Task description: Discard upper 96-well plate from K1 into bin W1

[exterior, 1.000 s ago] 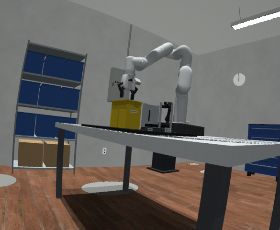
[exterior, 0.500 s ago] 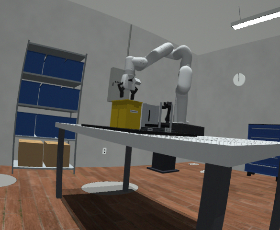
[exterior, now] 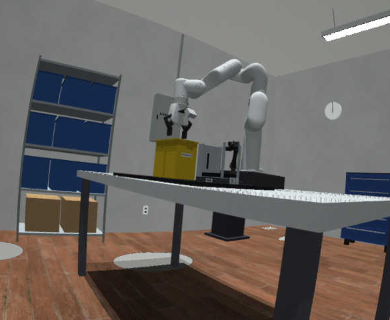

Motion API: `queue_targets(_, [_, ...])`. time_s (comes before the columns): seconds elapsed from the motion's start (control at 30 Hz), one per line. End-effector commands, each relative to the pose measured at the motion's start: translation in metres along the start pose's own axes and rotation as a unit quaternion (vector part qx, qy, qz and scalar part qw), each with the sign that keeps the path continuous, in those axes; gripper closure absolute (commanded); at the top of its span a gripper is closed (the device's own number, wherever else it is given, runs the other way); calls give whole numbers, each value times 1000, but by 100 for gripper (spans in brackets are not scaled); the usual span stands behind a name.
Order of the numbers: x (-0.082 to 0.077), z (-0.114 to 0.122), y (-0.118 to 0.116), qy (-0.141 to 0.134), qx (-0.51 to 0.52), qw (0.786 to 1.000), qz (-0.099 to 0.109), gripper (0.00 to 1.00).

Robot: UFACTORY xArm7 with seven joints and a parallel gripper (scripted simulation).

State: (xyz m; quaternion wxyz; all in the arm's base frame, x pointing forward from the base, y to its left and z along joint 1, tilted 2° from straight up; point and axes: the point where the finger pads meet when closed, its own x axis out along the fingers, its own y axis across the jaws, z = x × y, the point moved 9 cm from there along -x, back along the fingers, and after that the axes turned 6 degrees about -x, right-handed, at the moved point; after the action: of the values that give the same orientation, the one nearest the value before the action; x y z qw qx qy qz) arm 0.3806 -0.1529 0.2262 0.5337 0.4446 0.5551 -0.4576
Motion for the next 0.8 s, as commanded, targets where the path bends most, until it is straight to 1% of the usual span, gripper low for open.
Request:
queue_targets(0.0, [-2, 1, 1, -1, 0, 1000, 2, 0])
queue_targets(0.17, [-15, 0, 1, -1, 0, 1000, 2, 0])
queue_targets(0.23, [-15, 0, 1, -1, 0, 1000, 2, 0])
queue_targets(0.57, [-42, 0, 1, -1, 0, 1000, 2, 0])
queue_targets(0.77, [-42, 0, 1, -1, 0, 1000, 2, 0])
